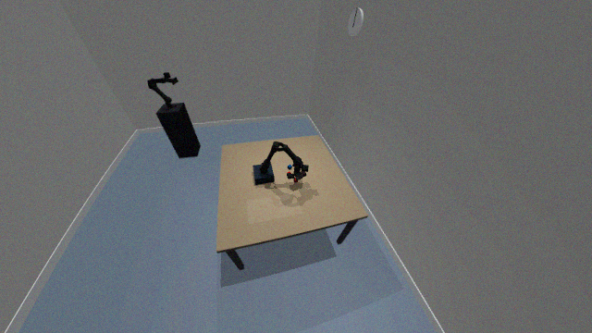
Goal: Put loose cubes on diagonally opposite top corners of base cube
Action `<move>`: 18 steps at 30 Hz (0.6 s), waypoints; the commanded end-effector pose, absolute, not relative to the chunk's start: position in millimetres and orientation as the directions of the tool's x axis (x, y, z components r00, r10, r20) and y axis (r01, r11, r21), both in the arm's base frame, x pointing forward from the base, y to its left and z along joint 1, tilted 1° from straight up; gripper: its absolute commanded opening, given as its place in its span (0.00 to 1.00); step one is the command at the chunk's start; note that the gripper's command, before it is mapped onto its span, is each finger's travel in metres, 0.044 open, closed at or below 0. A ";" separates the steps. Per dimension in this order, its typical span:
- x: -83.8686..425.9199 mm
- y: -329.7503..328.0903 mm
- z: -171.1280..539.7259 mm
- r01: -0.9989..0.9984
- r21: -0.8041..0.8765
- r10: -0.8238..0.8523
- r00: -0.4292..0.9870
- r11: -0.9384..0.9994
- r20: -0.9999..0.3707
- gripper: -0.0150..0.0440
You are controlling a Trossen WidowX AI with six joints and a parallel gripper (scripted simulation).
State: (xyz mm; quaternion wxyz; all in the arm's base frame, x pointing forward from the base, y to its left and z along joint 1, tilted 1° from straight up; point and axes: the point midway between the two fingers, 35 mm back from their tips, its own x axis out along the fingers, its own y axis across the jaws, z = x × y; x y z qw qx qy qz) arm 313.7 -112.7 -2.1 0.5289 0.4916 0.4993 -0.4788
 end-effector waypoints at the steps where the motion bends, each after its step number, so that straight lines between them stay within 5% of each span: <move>1: 317.1 -114.2 12.4 0.997 0.053 -0.023 0.054 0.056 -0.998 0.43; 18: 314.3 -112.8 66.3 0.997 0.053 -0.023 0.054 0.056 -0.998 0.43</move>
